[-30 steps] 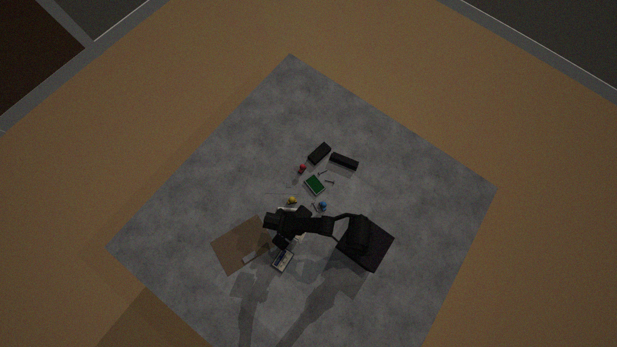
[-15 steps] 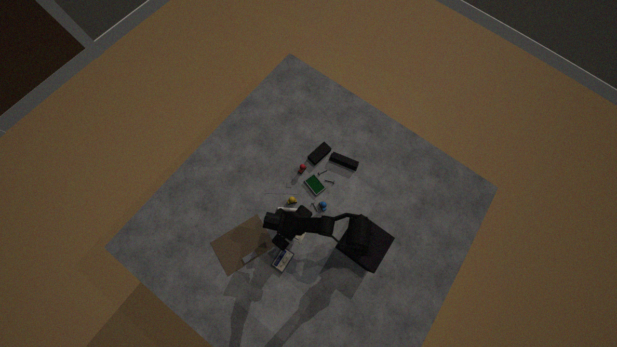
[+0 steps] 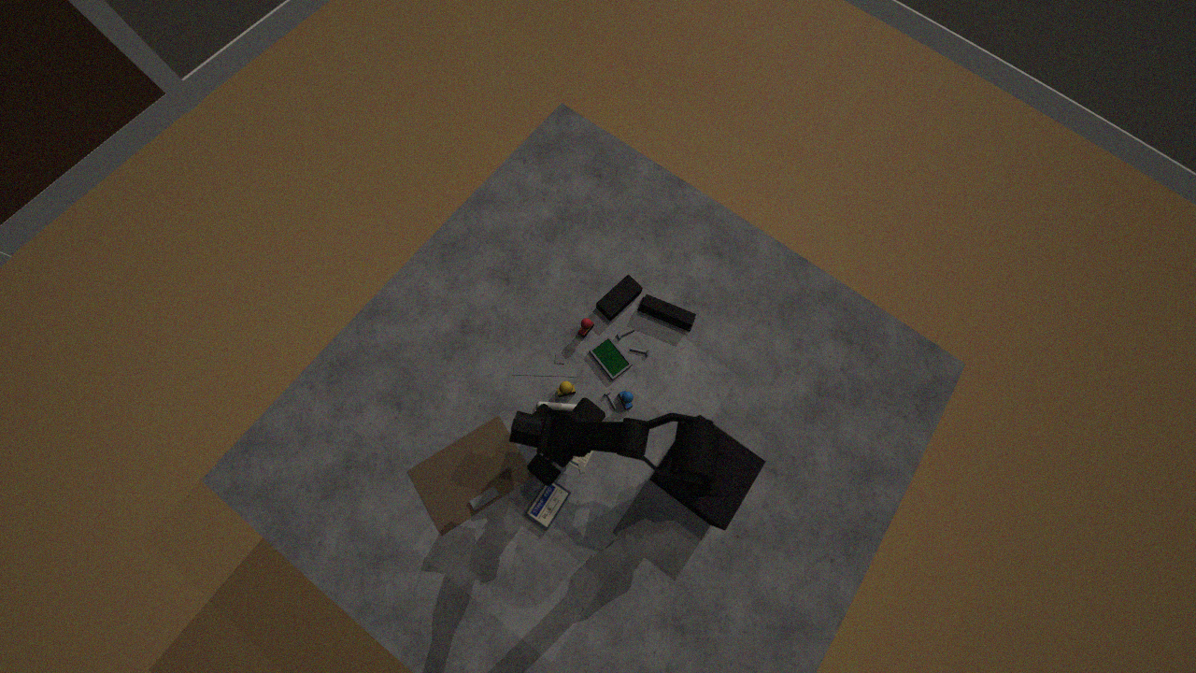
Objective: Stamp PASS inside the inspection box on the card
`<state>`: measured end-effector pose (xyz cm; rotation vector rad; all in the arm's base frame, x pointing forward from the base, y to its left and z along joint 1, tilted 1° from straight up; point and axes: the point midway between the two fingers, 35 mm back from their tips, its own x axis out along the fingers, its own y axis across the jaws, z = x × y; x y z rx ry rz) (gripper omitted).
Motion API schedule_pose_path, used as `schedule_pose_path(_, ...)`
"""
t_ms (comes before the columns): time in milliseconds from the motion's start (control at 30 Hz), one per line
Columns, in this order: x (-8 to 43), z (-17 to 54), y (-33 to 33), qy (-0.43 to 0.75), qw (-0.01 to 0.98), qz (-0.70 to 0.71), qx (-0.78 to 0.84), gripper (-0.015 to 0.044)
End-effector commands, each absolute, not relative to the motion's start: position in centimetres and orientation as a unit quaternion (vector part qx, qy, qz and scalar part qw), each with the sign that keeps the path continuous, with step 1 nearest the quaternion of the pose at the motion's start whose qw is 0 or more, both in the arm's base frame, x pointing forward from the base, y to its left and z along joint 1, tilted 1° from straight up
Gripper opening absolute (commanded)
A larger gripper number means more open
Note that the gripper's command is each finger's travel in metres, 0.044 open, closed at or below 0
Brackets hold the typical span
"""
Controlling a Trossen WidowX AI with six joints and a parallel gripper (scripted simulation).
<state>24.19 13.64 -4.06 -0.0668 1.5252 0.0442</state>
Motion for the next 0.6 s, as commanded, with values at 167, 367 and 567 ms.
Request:
schedule_pose_path(167,24.22,-4.30,13.60,0.691,0.722,0.018,-0.030,0.0000)
schedule_pose_path(367,24.22,-4.13,13.60,0.691,0.722,0.018,-0.030,0.0000)
schedule_pose_path(567,24.22,-3.83,13.60,0.691,0.722,0.018,-0.030,0.0000)
